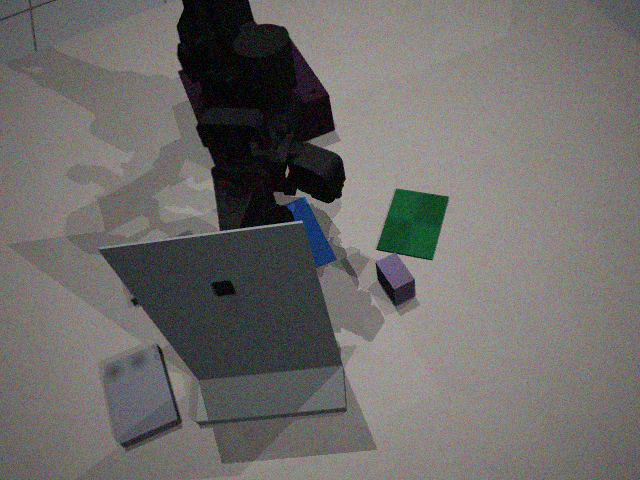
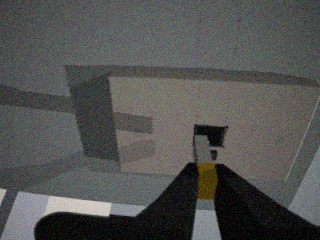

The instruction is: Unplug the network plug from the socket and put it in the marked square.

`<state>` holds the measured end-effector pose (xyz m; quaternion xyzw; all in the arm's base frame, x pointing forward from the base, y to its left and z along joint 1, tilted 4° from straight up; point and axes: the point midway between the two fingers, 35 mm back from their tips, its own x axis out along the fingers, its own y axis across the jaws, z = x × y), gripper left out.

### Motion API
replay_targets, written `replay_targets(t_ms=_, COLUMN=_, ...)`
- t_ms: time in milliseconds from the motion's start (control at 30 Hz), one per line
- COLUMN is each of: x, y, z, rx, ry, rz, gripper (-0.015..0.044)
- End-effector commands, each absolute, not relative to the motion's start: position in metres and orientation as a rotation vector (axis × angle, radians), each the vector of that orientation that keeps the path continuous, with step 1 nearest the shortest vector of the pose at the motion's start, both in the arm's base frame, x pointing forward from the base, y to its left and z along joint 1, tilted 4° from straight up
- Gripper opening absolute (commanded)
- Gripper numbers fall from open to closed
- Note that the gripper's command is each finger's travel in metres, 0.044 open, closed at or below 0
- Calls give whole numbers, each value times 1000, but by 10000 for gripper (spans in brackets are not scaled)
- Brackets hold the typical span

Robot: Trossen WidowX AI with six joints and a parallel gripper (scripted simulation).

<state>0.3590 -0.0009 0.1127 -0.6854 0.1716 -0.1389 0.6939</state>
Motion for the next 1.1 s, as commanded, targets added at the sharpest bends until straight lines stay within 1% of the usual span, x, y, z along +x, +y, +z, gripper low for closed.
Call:
replay_targets(t_ms=0, x=355, y=-1, z=114, rx=-1526, ry=383, rz=-317, gripper=0)
replay_targets(t_ms=1067, x=333, y=7, z=114, rx=-1526, ry=385, rz=-315, gripper=0)
